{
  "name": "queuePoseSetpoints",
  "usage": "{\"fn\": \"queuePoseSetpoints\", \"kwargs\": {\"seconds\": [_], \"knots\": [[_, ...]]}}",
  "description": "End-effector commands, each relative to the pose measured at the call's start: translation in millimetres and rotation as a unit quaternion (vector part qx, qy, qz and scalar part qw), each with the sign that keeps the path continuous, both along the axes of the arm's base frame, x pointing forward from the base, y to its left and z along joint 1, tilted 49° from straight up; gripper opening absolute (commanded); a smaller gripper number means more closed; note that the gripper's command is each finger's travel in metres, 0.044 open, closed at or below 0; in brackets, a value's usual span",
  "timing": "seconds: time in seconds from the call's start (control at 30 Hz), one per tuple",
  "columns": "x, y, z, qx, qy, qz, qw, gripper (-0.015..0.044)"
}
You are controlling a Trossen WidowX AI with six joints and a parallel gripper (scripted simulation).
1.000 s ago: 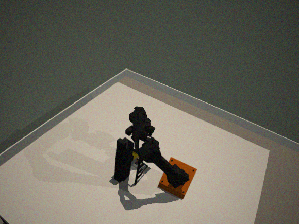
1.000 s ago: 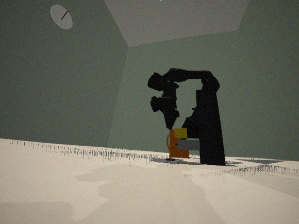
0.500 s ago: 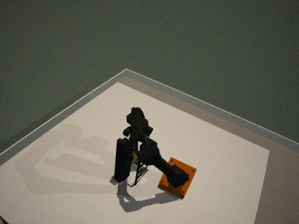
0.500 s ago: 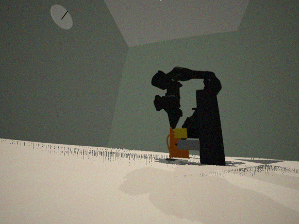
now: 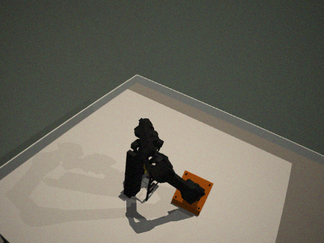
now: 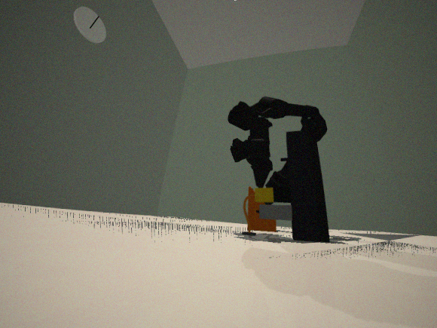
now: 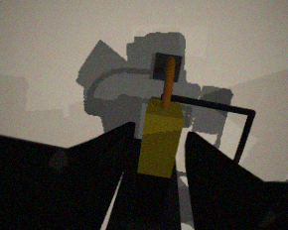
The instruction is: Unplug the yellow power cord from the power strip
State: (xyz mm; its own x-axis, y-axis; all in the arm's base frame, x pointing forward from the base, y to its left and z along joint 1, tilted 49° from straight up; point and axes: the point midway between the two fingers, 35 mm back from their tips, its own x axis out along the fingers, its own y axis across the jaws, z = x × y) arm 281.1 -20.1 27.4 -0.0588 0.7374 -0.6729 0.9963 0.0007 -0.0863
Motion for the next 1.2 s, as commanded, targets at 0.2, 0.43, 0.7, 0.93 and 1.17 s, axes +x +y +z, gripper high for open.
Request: {"fn": "queuePoseSetpoints", "kwargs": {"seconds": [0.2, 0.43, 0.7, 0.93, 1.17], "knots": [[-2, 8, -3, 0.003, 0.001, -0.002, 1.000, 0.0160], [-2, 11, -6, 0.003, 0.001, -0.002, 1.000, 0.0160], [0, 9, -5, 0.000, -0.001, 0.000, 1.000, 0.0042], [0, 9, -5, 0.000, -0.001, 0.000, 1.000, 0.0000], [0, 3, -11, -0.001, -0.001, 0.000, 1.000, 0.0000]]}}
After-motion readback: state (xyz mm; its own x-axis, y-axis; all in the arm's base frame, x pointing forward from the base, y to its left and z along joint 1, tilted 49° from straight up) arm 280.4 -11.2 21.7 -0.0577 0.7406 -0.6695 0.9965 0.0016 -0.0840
